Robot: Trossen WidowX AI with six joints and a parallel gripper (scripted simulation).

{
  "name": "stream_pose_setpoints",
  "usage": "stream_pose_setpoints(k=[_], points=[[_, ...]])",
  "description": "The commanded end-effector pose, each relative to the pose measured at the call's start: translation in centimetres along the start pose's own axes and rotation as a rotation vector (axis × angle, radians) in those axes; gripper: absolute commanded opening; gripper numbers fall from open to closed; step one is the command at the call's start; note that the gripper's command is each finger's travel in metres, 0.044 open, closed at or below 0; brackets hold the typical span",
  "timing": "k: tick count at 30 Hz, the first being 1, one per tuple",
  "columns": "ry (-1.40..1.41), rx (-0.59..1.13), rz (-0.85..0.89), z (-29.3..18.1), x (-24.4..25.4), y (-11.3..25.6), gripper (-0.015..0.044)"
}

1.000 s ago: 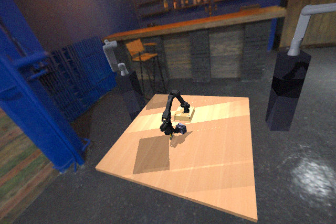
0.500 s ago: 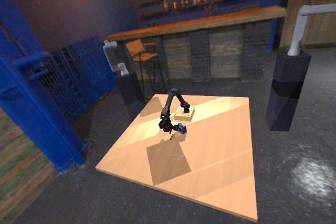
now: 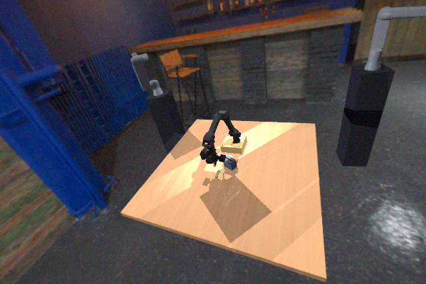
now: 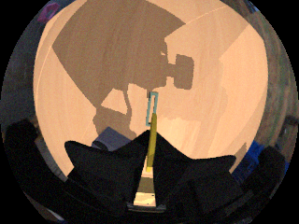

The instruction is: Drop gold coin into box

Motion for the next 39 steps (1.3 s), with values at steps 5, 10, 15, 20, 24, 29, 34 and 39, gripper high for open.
stream_pose_setpoints(k=[5,10,15,20,24,29,34,39], points=[[0.077,-0.015,0.002,0.18,0.02,0.81,0.0],[0.248,-0.015,0.001,0.23,0.07,0.82,0.0],[0.42,-0.015,0.0,0.29,0.12,0.84,0.0],[0.591,-0.015,-0.001,0.34,0.17,0.85,0.0],[0.728,-0.015,-0.002,0.38,0.21,0.86,0.0],[0.899,-0.015,-0.004,0.44,0.26,0.88,0.0],[1.071,-0.015,-0.005,0.49,0.31,0.89,0.0],[1.121,-0.015,-0.005,0.51,0.33,0.9,0.0]])
Point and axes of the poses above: the point midway between the two fingers, 35 mm back from their tips, its own y axis back along the fingers, its own x axis across the jaws, z = x × y, the point moved 2 cm from there along y, back along the fingers, and after that the axes turned 8 degrees about -y, right-handed, at the moved point
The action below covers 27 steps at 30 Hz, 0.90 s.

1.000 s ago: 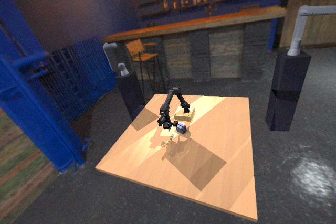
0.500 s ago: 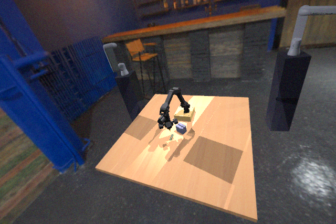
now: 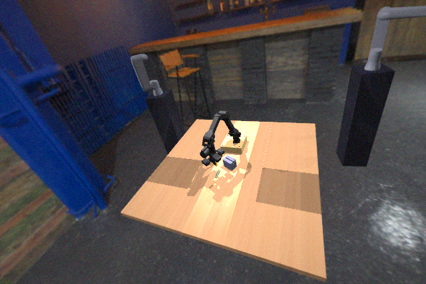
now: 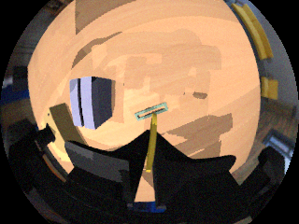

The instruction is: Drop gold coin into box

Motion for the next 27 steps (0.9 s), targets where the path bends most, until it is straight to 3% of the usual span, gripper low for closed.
stream_pose_setpoints(k=[1,27], points=[[0.044,-0.004,-0.002,0.1,-0.1,0.1,0.0],[0.044,-0.005,0.002,0.6,5.7,0.6,0.0]])
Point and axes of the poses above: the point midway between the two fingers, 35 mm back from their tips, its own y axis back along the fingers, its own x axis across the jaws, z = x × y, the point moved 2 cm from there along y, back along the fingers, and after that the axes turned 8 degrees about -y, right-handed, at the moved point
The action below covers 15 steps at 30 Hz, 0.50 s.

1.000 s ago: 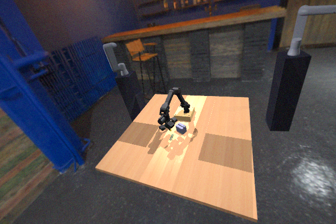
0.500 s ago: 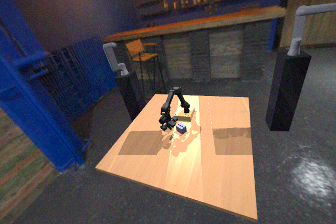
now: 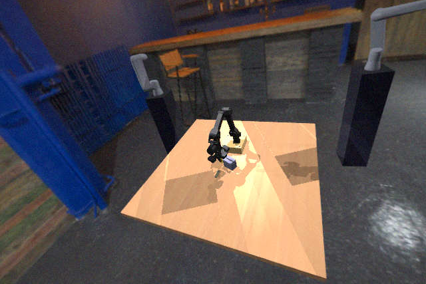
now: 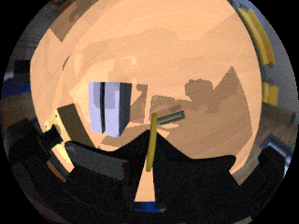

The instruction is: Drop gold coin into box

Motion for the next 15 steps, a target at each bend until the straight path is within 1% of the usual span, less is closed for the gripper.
stream_pose_setpoints(k=[1,15], points=[[-0.003,-0.008,-0.004,0.1,1.2,0.2,0.0],[-0.01,-0.007,0.001,0.0,4.8,0.0,0.0]])
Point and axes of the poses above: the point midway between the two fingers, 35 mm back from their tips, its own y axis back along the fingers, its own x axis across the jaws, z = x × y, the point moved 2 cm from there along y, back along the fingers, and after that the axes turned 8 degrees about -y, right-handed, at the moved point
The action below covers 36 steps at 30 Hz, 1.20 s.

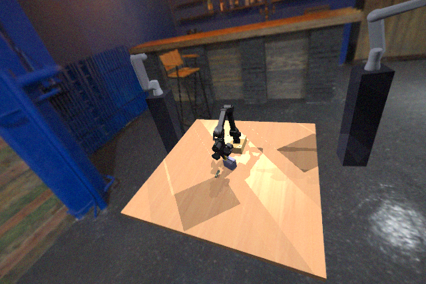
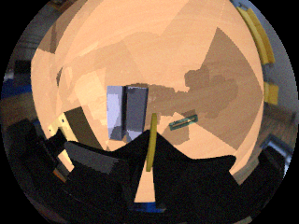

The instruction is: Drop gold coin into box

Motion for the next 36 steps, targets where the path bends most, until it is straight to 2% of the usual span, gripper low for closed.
stream_pose_setpoints(k=[1,14,36], points=[[-0.005,-0.008,-0.002,0.0,1.2,0.0,0.0],[0.001,-0.009,-0.002,-0.4,4.3,-0.4,0.0],[-0.004,0.0,0.002,-0.2,4.3,-0.2,0.0]])
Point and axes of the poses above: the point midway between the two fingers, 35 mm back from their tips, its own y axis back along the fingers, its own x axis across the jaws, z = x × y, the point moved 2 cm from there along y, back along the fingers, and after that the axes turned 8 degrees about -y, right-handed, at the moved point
